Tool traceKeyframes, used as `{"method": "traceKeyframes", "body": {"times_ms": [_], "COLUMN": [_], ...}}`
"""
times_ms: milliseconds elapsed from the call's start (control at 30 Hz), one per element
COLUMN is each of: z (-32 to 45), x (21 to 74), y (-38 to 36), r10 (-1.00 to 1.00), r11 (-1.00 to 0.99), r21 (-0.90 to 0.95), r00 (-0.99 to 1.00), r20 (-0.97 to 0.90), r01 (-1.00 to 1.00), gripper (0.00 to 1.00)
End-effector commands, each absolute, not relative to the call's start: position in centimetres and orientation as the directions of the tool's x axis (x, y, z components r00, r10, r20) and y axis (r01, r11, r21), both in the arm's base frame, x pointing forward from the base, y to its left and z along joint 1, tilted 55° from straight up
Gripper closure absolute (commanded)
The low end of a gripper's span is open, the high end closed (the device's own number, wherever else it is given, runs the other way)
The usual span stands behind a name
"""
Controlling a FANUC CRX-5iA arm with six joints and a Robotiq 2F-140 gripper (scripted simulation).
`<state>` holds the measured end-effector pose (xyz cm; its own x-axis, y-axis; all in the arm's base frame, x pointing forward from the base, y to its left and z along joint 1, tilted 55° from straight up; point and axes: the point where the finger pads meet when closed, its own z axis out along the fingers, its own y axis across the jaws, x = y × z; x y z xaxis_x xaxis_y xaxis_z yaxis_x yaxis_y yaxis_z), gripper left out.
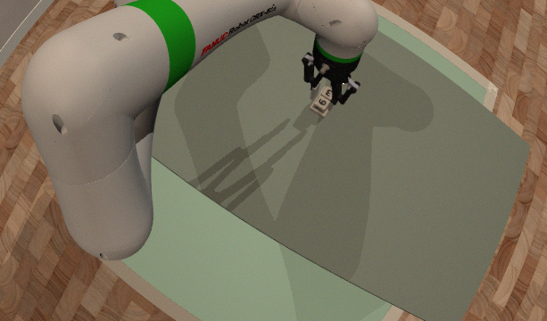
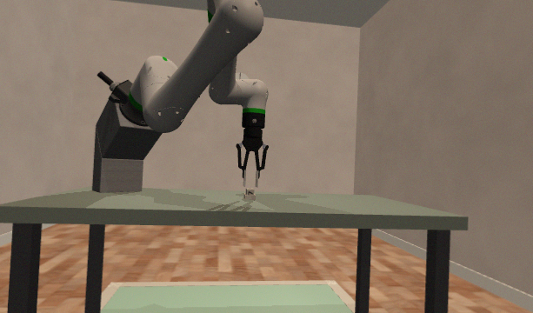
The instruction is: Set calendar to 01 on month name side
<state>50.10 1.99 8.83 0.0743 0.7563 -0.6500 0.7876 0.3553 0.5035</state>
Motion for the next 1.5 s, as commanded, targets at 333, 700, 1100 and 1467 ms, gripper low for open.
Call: {"method": "traceKeyframes", "body": {"times_ms": [333,700,1100,1467], "z": [8.8,8.6,7.6,7.2], "x": [50.1,50.3,51.4,51.8], "y": [2.0,1.8,0.9,0.5], "r10": [0.756,0.756,0.756,0.756], "r11": [0.355,0.355,0.355,0.355], "r21": [0.504,0.504,0.504,0.504], "r00": [0.074,0.074,0.074,0.074], "r20": [-0.65,-0.65,-0.65,-0.65], "r01": [0.787,0.787,0.787,0.787], "gripper": [0.72,0.72,0.72,0.72]}}
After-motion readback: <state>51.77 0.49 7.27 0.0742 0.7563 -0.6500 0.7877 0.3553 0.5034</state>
